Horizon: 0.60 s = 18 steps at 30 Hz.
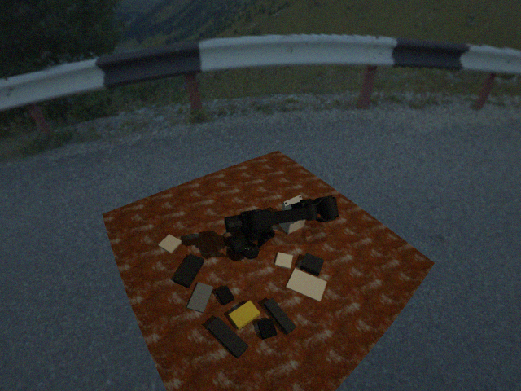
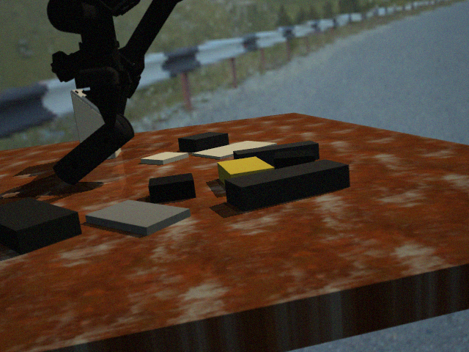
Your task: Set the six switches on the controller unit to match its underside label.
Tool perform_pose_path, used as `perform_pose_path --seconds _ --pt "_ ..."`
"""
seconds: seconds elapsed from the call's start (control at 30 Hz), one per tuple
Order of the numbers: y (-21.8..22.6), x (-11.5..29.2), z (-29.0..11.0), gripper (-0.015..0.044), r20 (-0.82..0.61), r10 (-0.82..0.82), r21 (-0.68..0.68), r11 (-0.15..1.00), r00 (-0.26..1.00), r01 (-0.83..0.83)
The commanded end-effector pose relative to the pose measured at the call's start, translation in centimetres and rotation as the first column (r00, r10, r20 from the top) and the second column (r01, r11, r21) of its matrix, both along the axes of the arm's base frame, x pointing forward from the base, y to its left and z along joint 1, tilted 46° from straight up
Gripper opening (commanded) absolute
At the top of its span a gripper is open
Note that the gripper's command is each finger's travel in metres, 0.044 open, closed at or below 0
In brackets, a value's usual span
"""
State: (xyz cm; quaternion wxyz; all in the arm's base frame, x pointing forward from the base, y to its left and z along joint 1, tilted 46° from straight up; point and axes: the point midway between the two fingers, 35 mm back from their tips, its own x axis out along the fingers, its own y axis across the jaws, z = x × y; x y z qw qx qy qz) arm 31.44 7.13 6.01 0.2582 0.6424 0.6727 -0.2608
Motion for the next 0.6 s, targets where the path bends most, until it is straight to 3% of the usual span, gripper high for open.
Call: perform_pose_path --seconds 0.0,0.57 --pt "-0.7 0.1 -0.3 0.0335 -0.004 -0.005 0.001 1.0 1.0 0.005" --pt "-2.1 0.1 -0.7 0.0335 -0.005 -0.005 0.036 0.999 1.0 0.005"
